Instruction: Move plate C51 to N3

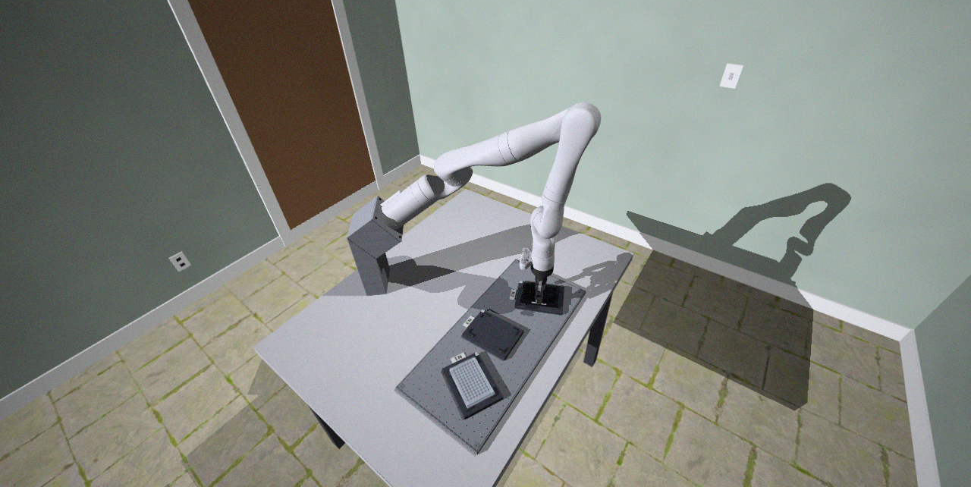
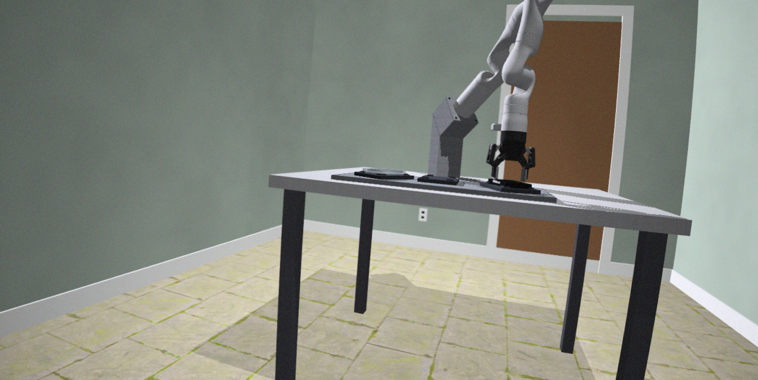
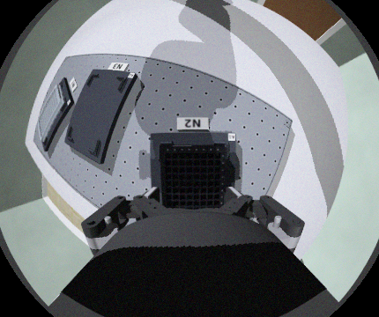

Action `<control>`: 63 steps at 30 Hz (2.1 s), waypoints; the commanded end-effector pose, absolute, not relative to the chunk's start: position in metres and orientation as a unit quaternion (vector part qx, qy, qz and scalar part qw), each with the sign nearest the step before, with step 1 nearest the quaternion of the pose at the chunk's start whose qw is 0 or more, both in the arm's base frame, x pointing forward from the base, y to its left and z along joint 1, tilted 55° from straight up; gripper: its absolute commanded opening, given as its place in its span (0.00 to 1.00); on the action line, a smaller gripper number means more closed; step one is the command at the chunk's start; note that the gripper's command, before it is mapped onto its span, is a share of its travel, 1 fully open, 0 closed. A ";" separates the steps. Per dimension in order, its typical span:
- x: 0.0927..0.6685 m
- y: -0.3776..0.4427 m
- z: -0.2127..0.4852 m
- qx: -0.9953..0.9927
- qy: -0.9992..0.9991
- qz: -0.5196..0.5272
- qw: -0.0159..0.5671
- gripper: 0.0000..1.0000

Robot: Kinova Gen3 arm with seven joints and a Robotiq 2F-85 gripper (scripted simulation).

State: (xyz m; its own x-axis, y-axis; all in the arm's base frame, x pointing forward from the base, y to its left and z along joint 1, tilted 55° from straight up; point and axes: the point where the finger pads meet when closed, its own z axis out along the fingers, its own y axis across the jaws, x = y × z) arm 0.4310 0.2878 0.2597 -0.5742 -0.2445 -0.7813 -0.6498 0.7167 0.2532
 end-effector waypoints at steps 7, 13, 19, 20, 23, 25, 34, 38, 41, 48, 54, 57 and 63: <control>0.431 0.291 0.258 -0.266 0.845 0.269 0.378 1.00; 0.432 0.292 0.257 -0.266 0.845 0.269 0.378 1.00; 0.433 0.293 0.256 -0.266 0.845 0.269 0.378 1.00; 0.433 0.294 0.256 -0.266 0.845 0.269 0.378 1.00; 0.433 0.294 0.256 -0.266 0.845 0.269 0.378 1.00; 0.433 0.294 0.255 -0.266 0.845 0.269 0.378 1.00; 0.434 0.294 0.255 -0.266 0.845 0.269 0.378 1.00; 0.434 0.294 0.255 -0.266 0.845 0.269 0.378 1.00; 0.434 0.294 0.255 -0.266 0.845 0.269 0.378 0.00; 0.434 0.294 0.255 -0.266 0.845 0.269 0.378 0.00; 0.434 0.294 0.255 -0.266 0.845 0.269 0.378 0.00; 0.434 0.294 0.255 -0.266 0.845 0.269 0.378 0.00; 0.434 0.294 0.255 -0.266 0.845 0.269 0.378 0.00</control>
